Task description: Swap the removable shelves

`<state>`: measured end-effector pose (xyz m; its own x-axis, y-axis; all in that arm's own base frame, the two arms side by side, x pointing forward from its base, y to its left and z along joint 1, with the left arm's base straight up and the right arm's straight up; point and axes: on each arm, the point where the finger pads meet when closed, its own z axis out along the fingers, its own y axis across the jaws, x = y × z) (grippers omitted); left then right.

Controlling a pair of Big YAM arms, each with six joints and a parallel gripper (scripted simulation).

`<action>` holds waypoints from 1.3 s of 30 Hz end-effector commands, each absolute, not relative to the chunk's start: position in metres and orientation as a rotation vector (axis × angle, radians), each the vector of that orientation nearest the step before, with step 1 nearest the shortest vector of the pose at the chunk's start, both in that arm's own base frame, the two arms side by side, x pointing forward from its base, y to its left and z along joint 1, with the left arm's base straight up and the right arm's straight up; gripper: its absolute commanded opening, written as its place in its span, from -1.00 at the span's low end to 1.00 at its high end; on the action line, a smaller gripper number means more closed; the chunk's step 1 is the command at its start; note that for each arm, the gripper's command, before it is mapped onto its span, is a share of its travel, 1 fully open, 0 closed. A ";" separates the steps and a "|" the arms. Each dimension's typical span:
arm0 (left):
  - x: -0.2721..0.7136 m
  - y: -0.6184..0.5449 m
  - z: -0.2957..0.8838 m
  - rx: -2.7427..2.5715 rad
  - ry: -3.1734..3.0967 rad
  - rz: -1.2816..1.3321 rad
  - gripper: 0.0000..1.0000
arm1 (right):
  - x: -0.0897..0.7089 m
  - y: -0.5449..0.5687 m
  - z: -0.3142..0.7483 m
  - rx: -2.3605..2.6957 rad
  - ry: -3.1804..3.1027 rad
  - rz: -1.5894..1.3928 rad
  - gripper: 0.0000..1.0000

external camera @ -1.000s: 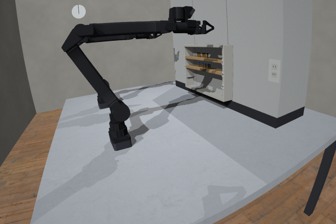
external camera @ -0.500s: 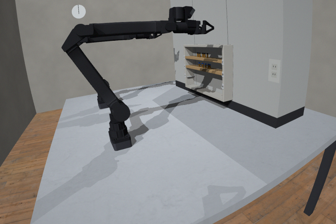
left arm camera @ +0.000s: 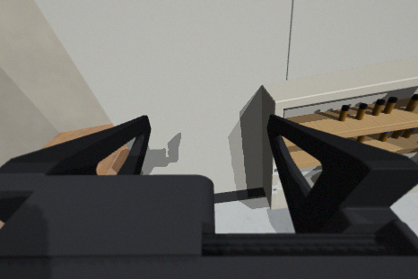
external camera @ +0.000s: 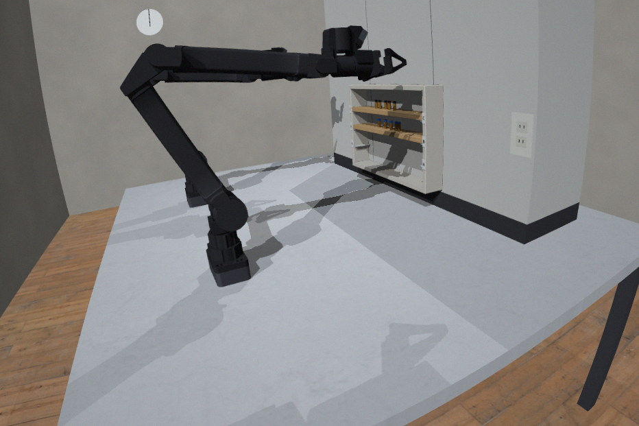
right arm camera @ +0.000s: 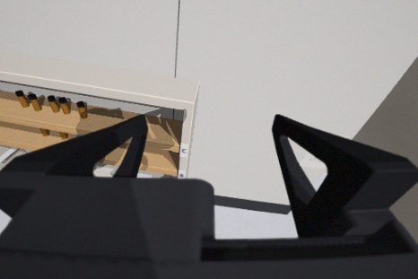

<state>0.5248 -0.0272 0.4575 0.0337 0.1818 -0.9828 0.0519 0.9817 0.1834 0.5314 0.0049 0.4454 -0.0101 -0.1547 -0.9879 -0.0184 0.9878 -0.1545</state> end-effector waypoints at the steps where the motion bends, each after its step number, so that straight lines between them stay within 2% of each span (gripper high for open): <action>1: 0.547 -0.077 0.431 0.473 1.402 0.264 1.00 | 0.551 0.041 0.415 -0.406 1.459 -0.257 1.00; 26: 0.605 -0.226 0.377 1.152 0.873 0.663 1.00 | 0.606 0.125 0.338 -1.030 1.013 -0.648 1.00; 39: 0.626 -0.287 0.334 1.411 0.676 0.754 1.00 | 0.632 0.171 0.273 -1.344 0.762 -0.813 1.00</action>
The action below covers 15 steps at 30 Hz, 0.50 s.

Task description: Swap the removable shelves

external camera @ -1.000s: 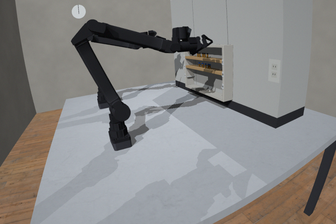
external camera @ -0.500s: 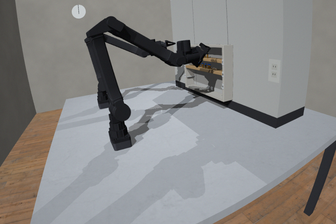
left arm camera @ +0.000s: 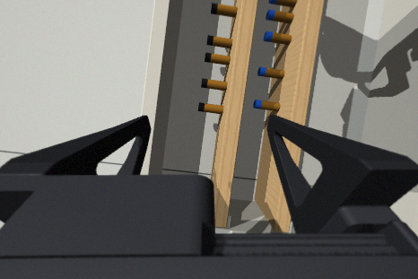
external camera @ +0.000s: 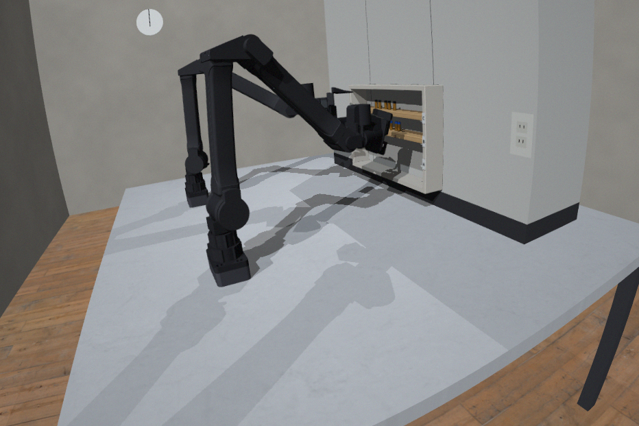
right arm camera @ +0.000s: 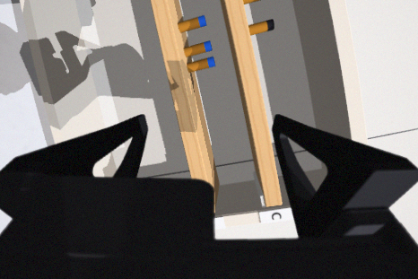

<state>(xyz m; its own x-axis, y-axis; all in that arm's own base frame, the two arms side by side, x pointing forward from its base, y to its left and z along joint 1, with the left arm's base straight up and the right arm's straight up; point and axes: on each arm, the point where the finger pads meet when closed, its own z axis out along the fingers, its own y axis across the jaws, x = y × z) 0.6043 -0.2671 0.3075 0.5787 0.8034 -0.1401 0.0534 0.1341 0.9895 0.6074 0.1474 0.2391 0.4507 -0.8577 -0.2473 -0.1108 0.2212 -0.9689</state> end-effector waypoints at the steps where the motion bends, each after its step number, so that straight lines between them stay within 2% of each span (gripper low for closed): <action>1: 0.627 -0.292 0.331 1.426 0.663 0.755 1.00 | 0.634 0.176 0.265 -1.376 0.743 -0.819 1.00; 15: 0.633 -0.291 0.322 1.428 0.692 0.727 1.00 | 0.637 0.186 0.254 -1.408 0.733 -0.784 1.00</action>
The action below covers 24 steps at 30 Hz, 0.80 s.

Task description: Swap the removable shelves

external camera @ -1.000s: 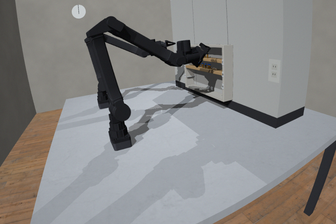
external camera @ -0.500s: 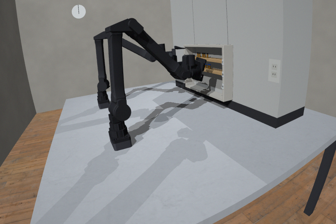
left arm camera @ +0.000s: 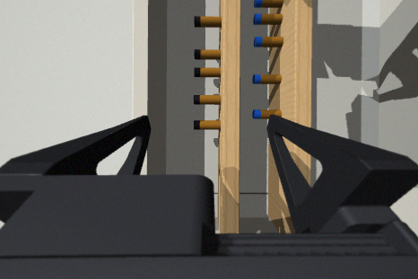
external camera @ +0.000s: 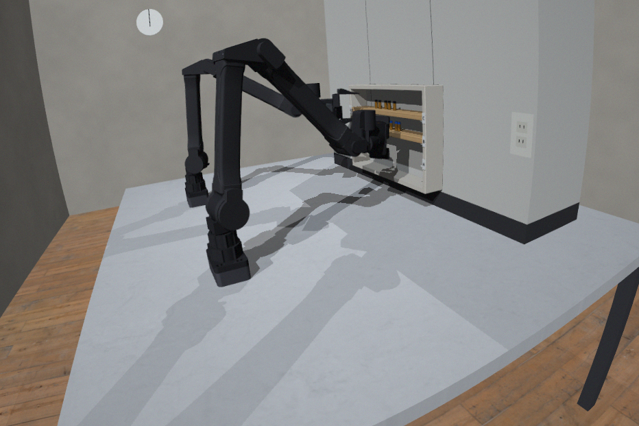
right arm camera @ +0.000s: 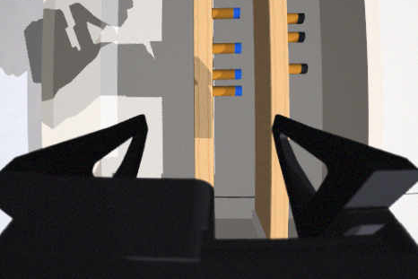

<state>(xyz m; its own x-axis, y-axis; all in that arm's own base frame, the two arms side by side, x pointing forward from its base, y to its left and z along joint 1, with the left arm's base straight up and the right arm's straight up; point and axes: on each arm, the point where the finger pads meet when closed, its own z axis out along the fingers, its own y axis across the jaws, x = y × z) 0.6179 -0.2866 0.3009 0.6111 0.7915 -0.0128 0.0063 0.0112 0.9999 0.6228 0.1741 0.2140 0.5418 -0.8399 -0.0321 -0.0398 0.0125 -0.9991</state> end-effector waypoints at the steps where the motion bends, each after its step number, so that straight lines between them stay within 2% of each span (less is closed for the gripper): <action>1: 0.633 -0.291 0.322 1.428 0.692 0.727 1.00 | 0.637 0.186 0.254 -1.408 0.733 -0.784 1.00; 7: 0.633 -0.291 0.322 1.428 0.692 0.727 1.00 | 0.637 0.186 0.254 -1.408 0.734 -0.784 1.00; 8: 0.633 -0.291 0.322 1.428 0.691 0.726 0.77 | 0.635 0.186 0.261 -1.395 0.735 -0.779 0.77; 9: 0.629 -0.294 0.316 1.433 0.694 0.721 0.68 | 0.635 0.185 0.265 -1.380 0.748 -0.765 0.68; 24: 0.626 -0.272 0.289 1.361 0.905 0.915 0.68 | 0.633 0.196 0.294 -1.052 1.075 -0.405 0.68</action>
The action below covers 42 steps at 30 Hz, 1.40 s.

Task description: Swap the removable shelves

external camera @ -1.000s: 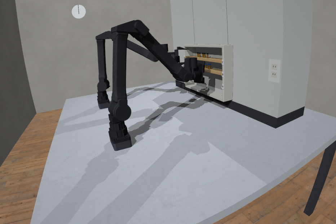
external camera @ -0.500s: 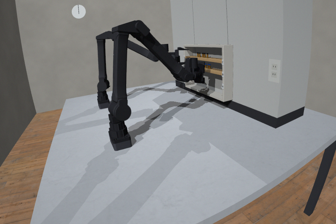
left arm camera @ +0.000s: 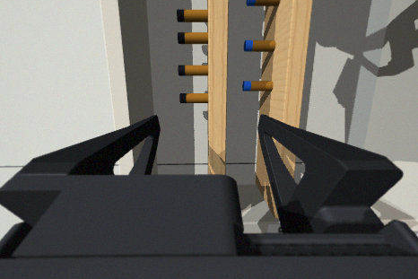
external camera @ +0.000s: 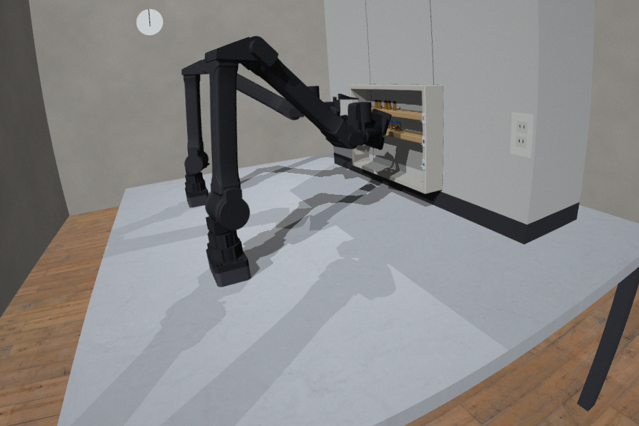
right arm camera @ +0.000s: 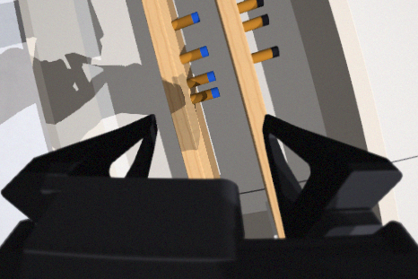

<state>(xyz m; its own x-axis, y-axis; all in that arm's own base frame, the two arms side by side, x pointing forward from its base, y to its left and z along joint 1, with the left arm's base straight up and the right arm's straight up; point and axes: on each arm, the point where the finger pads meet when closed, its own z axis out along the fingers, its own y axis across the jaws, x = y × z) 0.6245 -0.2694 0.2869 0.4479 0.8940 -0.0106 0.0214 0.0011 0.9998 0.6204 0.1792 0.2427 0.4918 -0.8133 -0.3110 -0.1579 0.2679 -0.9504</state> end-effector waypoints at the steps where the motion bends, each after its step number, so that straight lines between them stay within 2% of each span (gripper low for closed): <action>1: 0.627 -0.271 0.288 1.353 0.922 0.932 0.68 | 0.633 0.196 0.296 -1.025 1.096 -0.379 0.68; 19: 0.642 -0.246 0.294 1.186 1.146 1.174 0.68 | 0.631 0.200 0.326 -0.549 1.351 0.036 0.68; 42: 0.646 -0.238 0.296 1.171 1.160 1.191 0.68 | 0.631 0.199 0.351 0.125 1.450 0.585 0.68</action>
